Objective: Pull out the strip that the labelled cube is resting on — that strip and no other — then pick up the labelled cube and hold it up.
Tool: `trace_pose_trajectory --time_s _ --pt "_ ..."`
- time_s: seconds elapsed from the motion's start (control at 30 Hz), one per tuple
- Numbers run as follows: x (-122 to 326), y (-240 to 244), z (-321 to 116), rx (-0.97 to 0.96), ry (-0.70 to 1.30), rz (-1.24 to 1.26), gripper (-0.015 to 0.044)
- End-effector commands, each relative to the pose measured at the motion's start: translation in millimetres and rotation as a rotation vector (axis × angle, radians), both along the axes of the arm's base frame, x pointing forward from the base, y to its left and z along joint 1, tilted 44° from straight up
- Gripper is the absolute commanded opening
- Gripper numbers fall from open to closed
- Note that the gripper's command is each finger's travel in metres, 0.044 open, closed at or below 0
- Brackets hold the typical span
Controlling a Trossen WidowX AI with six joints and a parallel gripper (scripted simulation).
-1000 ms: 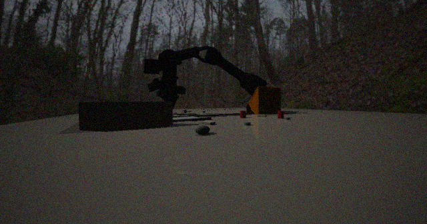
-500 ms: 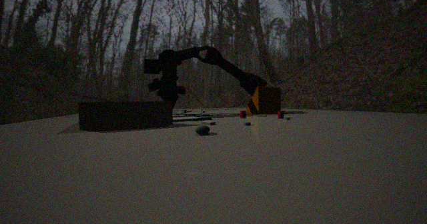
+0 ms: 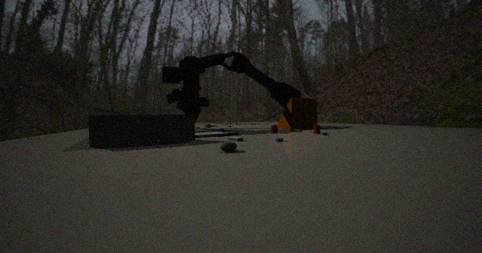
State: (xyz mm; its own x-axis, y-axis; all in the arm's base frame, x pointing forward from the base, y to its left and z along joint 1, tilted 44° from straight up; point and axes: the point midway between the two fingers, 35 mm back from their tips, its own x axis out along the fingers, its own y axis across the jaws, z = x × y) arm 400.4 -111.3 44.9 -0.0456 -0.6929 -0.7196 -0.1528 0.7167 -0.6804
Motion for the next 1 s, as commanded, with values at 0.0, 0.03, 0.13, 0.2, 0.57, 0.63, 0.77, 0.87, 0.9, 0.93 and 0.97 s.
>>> trace_pose_trajectory --time_s 0.0,0.03,0.13,0.2,0.57,0.63,0.77,0.87,0.9,0.93,0.97 --pt "0.0 -3.3 -2.5 -0.005 0.005 -0.002 0.0000" --pt "0.0 -3.4 -2.5 -0.005 0.005 -0.002 0.0000" --pt "0.2 -3.6 -2.7 -0.005 0.005 -0.002 0.0000" --pt "0.3 -3.7 -2.9 -0.005 0.005 -0.002 0.0000" --pt "-0.3 -4.5 -3.4 -0.005 0.005 -0.002 0.0000" --pt "-2.6 -4.6 -3.1 -0.005 0.005 -0.002 0.0000" --pt "-8.8 -5.0 -2.4 -0.005 0.006 -0.002 0.0000" --pt "-13.5 -5.3 -2.0 -0.005 0.006 -0.002 0.0000" --pt "-15.1 -5.4 -1.8 -0.005 0.006 -0.002 0.0000" --pt "-16.6 -5.5 -1.6 -0.005 0.006 -0.002 0.0000" --pt "-18.2 -5.6 -1.5 -0.005 0.006 -0.002 0.0000"
